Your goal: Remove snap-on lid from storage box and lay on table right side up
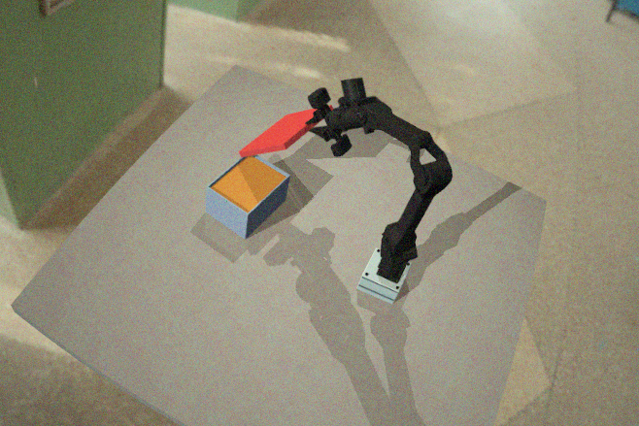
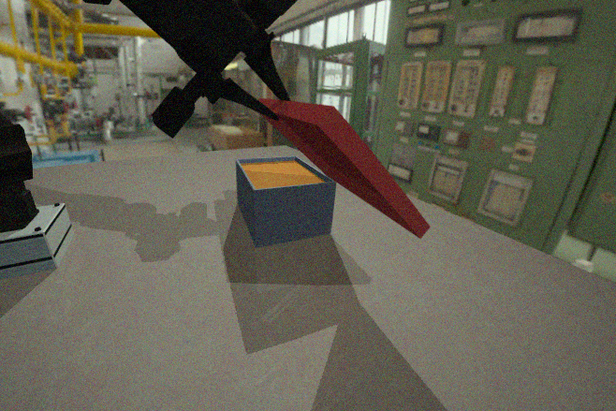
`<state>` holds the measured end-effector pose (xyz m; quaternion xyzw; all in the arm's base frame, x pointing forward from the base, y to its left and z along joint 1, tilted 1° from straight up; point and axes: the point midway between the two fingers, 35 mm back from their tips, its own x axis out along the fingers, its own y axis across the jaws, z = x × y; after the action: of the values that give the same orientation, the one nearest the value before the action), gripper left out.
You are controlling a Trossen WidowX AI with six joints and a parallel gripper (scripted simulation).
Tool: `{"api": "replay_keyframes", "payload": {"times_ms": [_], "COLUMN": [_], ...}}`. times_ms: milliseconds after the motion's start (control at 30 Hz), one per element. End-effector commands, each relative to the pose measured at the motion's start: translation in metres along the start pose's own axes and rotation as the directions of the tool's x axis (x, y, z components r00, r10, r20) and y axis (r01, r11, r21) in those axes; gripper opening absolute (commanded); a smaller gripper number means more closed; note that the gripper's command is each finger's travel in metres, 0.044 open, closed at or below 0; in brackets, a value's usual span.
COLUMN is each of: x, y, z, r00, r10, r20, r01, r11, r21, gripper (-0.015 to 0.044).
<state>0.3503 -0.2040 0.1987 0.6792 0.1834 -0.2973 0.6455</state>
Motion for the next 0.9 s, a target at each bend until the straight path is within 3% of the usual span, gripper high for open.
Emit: {"api": "replay_keyframes", "payload": {"times_ms": [0,867], "x": [-0.003,-0.009], "y": [0.005,0.000], "z": [0.008,0.060], "r00": [1.000,1.000], "r10": [0.013,0.012], "r20": [0.000,0.002], "r01": [-0.013,-0.012], "r11": [1.000,1.000], "r21": [-0.011,-0.015], "gripper": [0.0000,0.0000]}}
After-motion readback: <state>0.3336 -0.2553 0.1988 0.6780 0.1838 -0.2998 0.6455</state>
